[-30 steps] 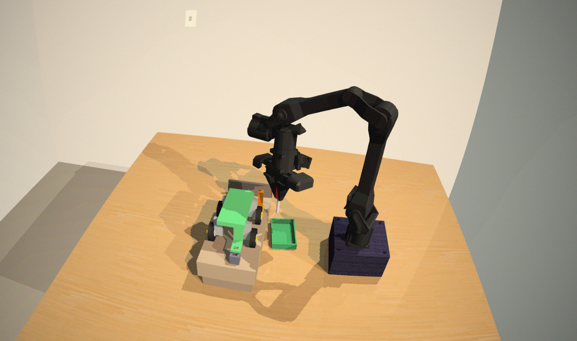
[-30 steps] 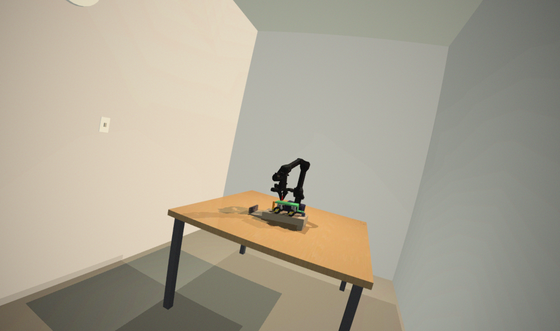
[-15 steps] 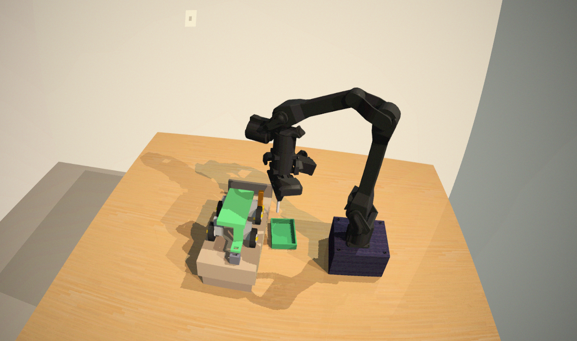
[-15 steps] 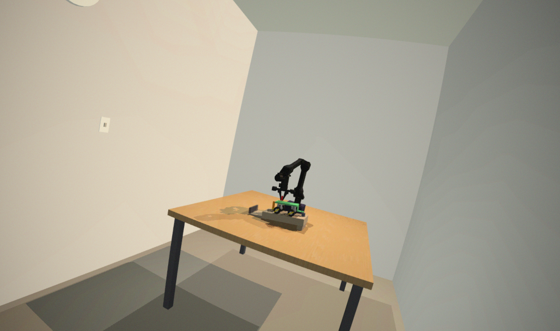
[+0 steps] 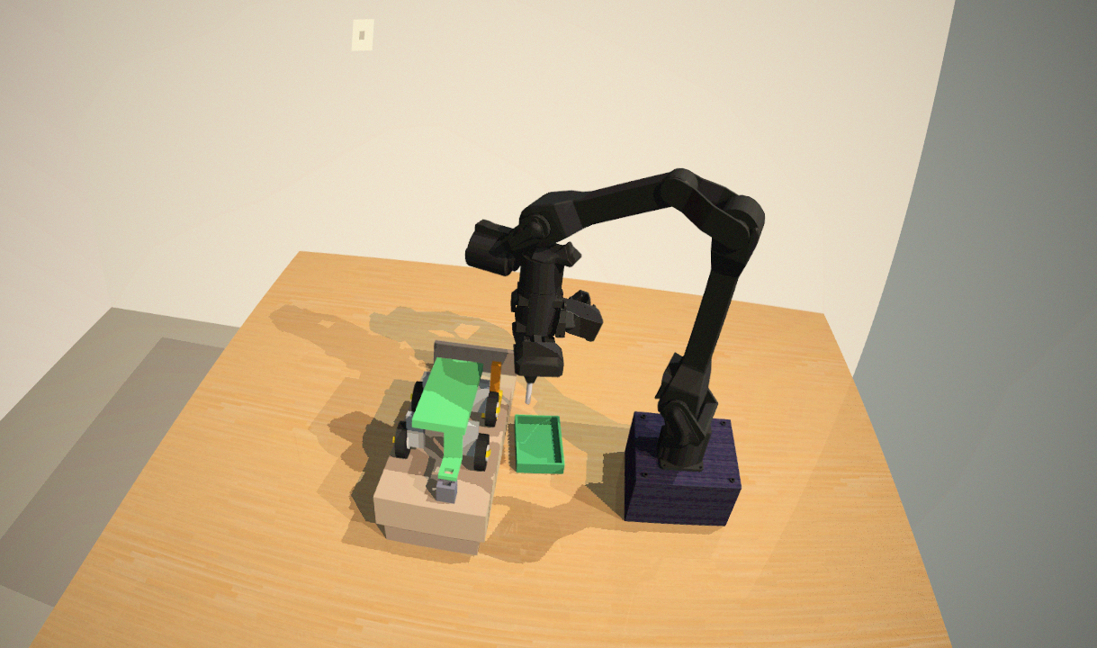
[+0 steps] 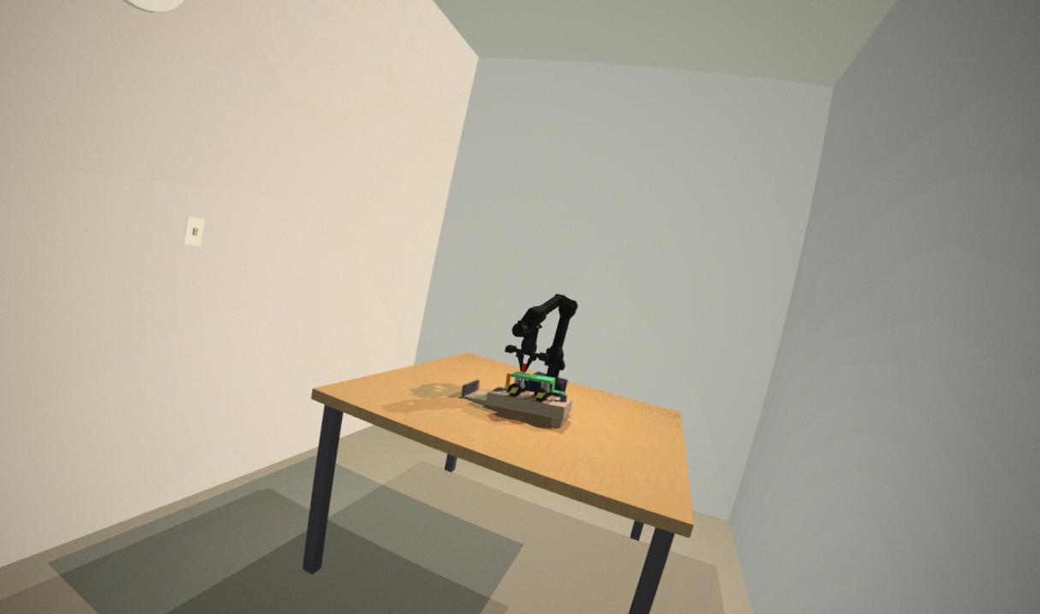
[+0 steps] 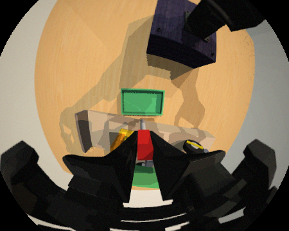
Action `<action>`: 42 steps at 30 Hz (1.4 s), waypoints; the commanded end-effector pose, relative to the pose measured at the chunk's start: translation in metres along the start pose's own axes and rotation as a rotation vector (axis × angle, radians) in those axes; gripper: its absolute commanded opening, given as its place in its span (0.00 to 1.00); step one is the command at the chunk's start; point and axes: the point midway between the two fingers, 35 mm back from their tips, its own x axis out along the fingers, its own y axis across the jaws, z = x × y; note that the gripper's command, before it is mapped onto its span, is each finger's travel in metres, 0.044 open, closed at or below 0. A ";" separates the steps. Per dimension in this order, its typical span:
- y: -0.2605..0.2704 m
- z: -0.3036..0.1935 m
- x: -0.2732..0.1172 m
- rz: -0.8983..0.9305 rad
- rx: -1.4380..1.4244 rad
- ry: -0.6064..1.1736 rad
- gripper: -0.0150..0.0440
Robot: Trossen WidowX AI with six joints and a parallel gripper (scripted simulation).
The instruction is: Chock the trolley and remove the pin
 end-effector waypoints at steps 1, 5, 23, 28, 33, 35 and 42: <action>-0.001 0.008 0.006 0.004 0.011 -0.008 0.25; -0.002 0.019 0.016 0.003 0.014 -0.010 0.25; -0.012 0.022 0.047 -0.166 0.015 -0.010 0.25; -0.018 0.022 0.061 -0.169 0.015 -0.009 0.25; -0.026 0.022 0.074 -0.170 0.015 -0.009 0.25; -0.029 0.022 0.079 -0.170 0.015 -0.009 0.25; -0.031 0.023 0.083 -0.170 0.015 -0.010 0.34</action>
